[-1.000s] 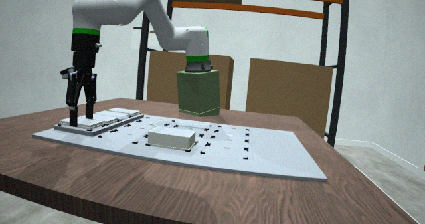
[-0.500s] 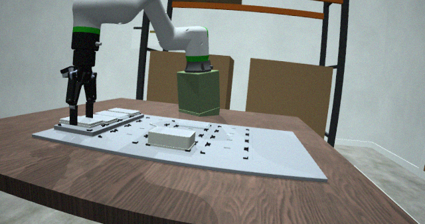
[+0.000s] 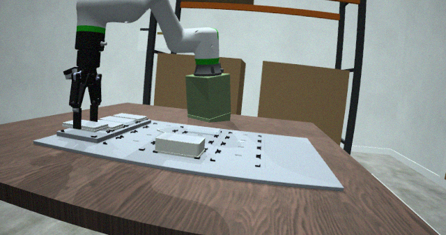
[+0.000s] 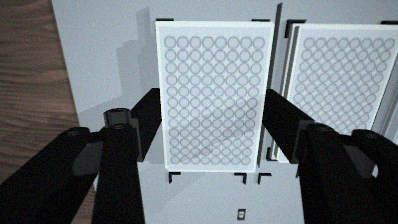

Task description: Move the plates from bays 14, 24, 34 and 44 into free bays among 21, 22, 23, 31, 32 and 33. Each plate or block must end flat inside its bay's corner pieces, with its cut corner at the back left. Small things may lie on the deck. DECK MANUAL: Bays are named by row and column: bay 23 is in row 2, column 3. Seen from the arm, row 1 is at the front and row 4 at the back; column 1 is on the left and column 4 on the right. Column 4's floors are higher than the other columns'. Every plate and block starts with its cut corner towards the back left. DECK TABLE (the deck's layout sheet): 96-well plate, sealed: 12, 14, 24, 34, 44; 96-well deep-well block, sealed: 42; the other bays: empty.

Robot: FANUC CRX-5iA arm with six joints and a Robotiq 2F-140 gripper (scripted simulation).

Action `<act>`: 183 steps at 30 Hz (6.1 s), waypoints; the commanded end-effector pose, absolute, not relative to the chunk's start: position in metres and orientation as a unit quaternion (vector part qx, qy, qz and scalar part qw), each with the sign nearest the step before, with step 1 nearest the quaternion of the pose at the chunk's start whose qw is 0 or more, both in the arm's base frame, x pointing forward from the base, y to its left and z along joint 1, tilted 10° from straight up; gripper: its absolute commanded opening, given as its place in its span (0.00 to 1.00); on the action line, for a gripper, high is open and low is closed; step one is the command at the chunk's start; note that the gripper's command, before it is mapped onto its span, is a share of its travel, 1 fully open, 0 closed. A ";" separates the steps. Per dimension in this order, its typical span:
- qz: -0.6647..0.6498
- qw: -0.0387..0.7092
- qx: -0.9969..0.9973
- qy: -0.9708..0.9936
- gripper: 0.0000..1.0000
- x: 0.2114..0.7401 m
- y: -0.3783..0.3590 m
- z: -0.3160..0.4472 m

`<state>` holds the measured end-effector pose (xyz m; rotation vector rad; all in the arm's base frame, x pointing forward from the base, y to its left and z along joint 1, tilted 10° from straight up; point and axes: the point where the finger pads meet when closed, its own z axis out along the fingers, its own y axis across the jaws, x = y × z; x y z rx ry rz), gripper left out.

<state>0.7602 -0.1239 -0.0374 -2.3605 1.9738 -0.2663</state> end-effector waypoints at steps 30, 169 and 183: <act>-0.087 0.027 -0.764 0.639 0.10 0.754 -0.121 0.002; -0.087 0.027 -0.764 0.639 0.10 0.545 0.104 -0.051; -0.087 0.027 -0.764 0.639 0.10 0.520 0.131 -0.057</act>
